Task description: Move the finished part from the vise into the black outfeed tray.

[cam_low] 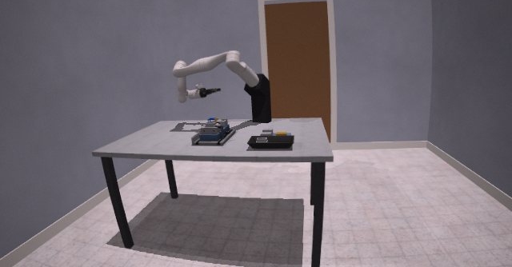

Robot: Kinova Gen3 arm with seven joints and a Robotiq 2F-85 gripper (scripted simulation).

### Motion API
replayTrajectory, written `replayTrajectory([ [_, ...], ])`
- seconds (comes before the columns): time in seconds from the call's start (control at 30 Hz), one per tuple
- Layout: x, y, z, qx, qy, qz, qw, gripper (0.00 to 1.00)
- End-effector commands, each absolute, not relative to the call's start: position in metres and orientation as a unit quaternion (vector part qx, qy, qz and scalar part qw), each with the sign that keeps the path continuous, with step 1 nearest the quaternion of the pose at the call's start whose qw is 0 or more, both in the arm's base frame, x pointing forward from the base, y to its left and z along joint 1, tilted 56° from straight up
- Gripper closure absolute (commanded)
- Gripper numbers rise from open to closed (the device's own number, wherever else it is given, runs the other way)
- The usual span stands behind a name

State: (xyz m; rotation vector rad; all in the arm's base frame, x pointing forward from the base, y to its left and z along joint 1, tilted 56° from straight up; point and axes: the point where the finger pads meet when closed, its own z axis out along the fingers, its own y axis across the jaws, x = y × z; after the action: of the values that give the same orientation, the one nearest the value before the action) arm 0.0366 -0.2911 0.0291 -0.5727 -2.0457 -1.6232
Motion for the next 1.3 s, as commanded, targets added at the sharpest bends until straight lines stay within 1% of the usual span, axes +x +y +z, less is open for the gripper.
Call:
replayTrajectory([
  [0.0,0.036,-0.291,0.029,-0.209,-0.744,-0.59,0.232,0.0],
  [0.8,0.039,-0.292,0.033,-0.211,-0.747,-0.589,0.226,0.0],
  [1.03,0.055,-0.294,0.048,-0.218,-0.757,-0.583,0.198,0.0],
  [1.1,0.055,-0.294,0.048,-0.218,-0.757,-0.583,0.198,0.0],
  [1.27,0.076,-0.295,0.07,-0.227,-0.77,-0.575,0.161,0.0],
])
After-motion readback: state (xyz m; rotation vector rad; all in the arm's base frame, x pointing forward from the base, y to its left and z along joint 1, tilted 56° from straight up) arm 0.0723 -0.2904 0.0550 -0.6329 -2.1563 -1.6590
